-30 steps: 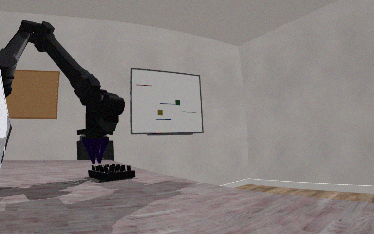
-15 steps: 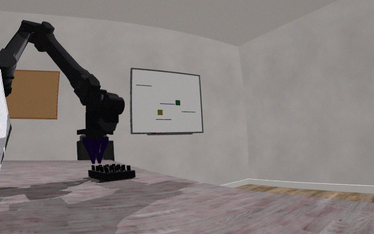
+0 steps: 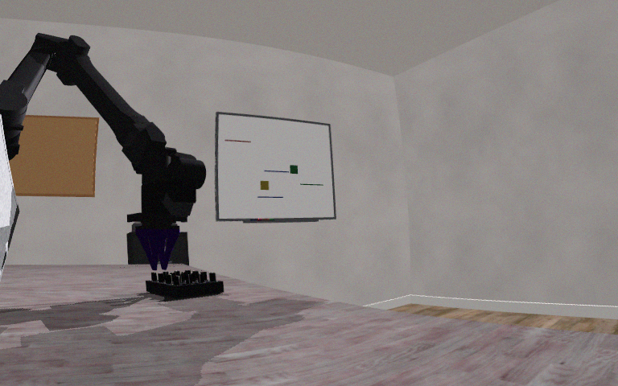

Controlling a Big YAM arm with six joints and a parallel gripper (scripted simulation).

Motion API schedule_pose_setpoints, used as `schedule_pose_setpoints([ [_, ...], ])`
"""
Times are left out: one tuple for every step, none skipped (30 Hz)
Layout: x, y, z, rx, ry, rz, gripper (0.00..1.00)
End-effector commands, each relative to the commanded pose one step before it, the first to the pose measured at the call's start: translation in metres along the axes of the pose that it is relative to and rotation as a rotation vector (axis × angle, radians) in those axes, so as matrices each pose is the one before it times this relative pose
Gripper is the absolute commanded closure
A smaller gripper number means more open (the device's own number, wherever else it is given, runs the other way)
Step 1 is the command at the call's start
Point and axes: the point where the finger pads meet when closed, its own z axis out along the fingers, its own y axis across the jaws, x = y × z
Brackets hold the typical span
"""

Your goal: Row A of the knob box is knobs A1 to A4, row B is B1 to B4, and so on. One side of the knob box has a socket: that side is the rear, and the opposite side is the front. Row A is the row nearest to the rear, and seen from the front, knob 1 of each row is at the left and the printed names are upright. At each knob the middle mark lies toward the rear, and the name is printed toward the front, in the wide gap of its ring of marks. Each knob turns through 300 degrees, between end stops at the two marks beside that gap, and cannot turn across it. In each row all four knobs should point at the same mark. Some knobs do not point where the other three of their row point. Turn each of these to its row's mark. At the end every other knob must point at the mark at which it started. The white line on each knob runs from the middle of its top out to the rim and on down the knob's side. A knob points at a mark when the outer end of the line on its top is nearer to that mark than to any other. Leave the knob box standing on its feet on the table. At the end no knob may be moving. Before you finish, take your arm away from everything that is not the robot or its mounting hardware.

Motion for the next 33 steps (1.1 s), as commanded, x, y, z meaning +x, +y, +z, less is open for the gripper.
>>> schedule_pose_setpoints([
  [0.00629,0.01033,-0.00218,-0.01296,-0.00174,-0.0168,0.81],
  [0.0,0.0,0.0,0.0,0.0,0.0,0.81],
  [0.0,0.0,0.0,0.0,0.0,0.0,0.81],
  [0.0,0.0,0.0,0.0,0.0,0.0,0.81],
  [0.0,0.0,0.0,0.0,0.0,0.0,0.81],
  [0.0,0.0,0.0,0.0,0.0,0.0,0.81],
  [0.0,0.0,0.0,0.0,0.0,0.0,0.81],
  [0.0,0.0,0.0,0.0,0.0,0.0,0.81],
  [0.0,-0.00001,0.00003,0.00002,0.00001,0.0,0.81],
  [0.00002,-0.00003,0.0002,0.00013,0.00008,-0.00004,0.81],
  [0.00005,-0.00009,0.00052,0.00034,0.00021,-0.00027,0.81],
  [-0.00013,-0.00007,0.00077,0.00014,0.00023,-0.0002,0.81],
  [-0.00058,0.00004,0.00089,-0.00062,0.00001,0.00036,0.81],
  [-0.0008,0.00005,0.00123,-0.00085,-0.00002,0.00024,0.81],
  [-0.00109,-0.00118,0.00157,0.00347,-0.00024,0.00391,0.81],
  [0.0,0.0,0.0,0.0,0.0,0.0,0.81],
  [0.0,0.0,0.0,0.0,0.0,0.0,0.81],
  [-0.0016,-0.00332,0.00093,0.01085,-0.00099,0.00779,0.81],
  [0.00061,0.00107,0.00115,-0.00459,0.00062,-0.00202,0.81],
  [-0.00007,0.00009,0.00075,-0.00158,0.0001,-0.00077,0.81],
  [-0.0001,-0.00057,0.00083,0.00076,0.00002,0.00067,0.81],
  [-0.00012,-0.00062,0.00089,0.00082,-0.00003,0.00072,0.81],
  [-0.00012,-0.00059,0.00093,0.00078,-0.00008,0.00069,0.81],
  [-0.00011,-0.00058,0.00096,0.00077,-0.00004,0.00068,0.81],
  [-0.00011,-0.00059,0.00098,0.00078,-0.00004,0.00068,0.81],
  [-0.00011,-0.00059,0.00098,0.00078,-0.00005,0.00068,0.81],
  [-0.00011,-0.00058,0.00096,0.00075,-0.00003,0.00066,0.81],
  [-0.0001,-0.00053,0.00092,0.0007,-0.00002,0.00061,0.81],
  [-0.00008,-0.00043,0.00086,0.00058,-0.00002,0.0005,0.81],
  [-0.00007,-0.0004,0.0008,0.00053,0.00001,0.00046,0.81],
  [-0.00006,-0.00036,0.00072,0.00048,0.00002,0.00042,0.81],
  [0.00031,0.00005,0.00025,-0.00087,0.00013,-0.00075,0.81],
  [0.0,0.0,0.0,0.0,0.0,0.0,0.81],
])
